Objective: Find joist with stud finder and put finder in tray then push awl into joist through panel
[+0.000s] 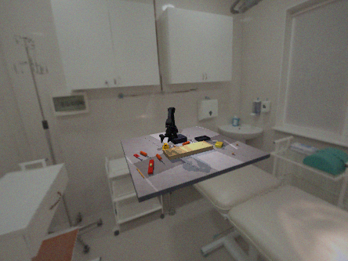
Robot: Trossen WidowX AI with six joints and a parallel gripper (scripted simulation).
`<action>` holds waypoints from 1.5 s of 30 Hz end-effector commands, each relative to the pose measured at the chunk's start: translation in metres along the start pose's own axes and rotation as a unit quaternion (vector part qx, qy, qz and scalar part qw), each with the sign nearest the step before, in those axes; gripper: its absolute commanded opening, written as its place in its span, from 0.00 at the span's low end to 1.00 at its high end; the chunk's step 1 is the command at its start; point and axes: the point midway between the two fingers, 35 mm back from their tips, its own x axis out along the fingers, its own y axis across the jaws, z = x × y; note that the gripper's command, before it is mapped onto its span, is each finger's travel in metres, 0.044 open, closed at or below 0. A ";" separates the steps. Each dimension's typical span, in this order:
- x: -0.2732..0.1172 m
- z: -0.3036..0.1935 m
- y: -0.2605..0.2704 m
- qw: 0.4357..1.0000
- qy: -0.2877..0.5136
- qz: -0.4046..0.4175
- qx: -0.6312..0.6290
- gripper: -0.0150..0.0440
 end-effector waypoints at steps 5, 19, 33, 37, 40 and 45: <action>-0.010 0.012 -0.020 0.915 -0.232 0.132 0.303 1.00; -0.009 0.013 -0.020 0.915 -0.232 0.132 0.303 1.00; 0.012 0.019 -0.015 0.914 -0.231 0.132 0.305 1.00; 0.018 0.021 -0.013 0.914 -0.231 0.132 0.306 1.00; 0.022 0.023 -0.012 0.914 -0.231 0.132 0.305 1.00; 0.030 0.025 -0.009 0.915 -0.231 0.132 0.304 1.00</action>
